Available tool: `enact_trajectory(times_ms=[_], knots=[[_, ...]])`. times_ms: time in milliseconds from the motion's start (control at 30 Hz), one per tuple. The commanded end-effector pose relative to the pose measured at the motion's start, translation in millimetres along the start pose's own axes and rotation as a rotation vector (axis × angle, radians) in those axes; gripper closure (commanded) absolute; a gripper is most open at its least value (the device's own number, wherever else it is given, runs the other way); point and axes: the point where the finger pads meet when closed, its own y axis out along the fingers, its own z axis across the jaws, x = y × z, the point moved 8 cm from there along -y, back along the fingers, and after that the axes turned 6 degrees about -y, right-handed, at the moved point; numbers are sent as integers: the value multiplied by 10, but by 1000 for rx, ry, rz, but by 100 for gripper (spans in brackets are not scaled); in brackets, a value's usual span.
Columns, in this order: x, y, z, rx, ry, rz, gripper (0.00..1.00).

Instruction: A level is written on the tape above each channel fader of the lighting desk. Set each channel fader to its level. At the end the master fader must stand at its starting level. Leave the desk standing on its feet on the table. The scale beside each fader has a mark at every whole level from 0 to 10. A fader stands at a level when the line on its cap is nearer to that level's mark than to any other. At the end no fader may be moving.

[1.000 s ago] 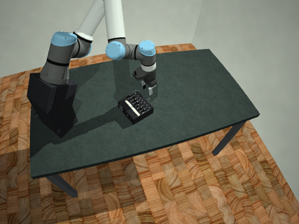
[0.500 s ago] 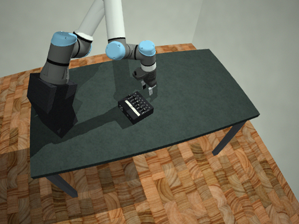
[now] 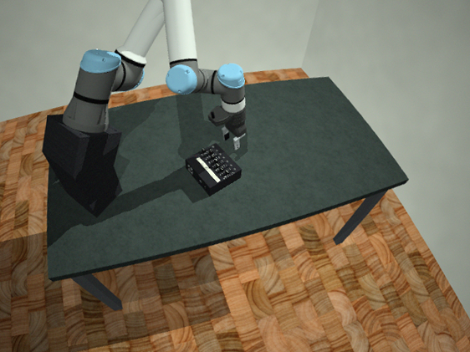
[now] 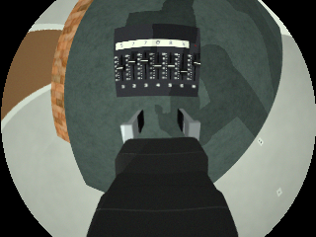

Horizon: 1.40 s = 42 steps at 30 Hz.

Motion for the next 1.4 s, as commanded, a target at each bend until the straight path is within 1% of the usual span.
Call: enact_trajectory(times_ms=[0,433,867,1100,1367], knots=[[3,-3,-2,-1,-1,-1,0],[-2,-8,1,-1,18,1,0],[-27,-41,22,-4,130,8,0],[-54,-83,49,-8,271,16,0],[-90,-149,92,-17,504,29,0]])
